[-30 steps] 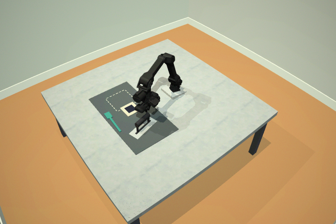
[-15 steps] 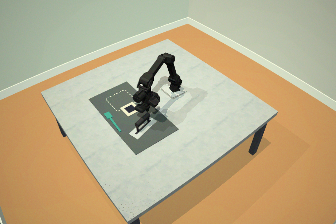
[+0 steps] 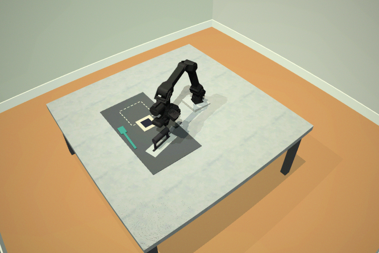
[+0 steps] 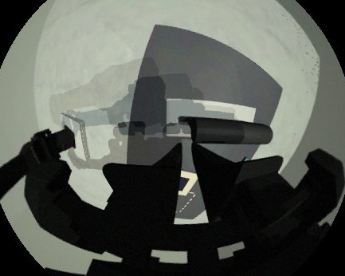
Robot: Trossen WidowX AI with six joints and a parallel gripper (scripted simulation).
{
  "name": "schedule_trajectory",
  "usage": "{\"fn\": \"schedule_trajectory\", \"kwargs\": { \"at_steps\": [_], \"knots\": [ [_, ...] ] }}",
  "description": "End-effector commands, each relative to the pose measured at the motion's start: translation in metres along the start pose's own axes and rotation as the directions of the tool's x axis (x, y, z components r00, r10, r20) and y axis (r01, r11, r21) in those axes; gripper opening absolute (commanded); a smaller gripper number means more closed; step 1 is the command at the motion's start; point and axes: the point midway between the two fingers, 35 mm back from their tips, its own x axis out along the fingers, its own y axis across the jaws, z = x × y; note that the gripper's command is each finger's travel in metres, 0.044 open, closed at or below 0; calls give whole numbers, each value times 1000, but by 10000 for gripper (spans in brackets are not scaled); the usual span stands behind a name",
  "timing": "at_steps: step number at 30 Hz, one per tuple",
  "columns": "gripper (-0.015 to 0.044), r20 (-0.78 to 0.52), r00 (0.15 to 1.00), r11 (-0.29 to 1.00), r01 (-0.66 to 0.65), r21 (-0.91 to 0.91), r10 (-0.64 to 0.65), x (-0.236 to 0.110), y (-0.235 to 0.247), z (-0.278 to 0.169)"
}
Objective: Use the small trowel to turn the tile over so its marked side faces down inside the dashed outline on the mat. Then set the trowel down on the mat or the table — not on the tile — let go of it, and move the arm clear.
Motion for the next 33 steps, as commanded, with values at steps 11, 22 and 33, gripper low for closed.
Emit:
{"fn": "schedule_trajectory", "kwargs": {
  "at_steps": [11,22,33],
  "knots": [
    [100,0,1000,1000,0,0,0,0,0,0],
    [86,0,1000,1000,0,0,0,0,0,0],
    [13,0,1000,1000,0,0,0,0,0,0]
  ]
}}
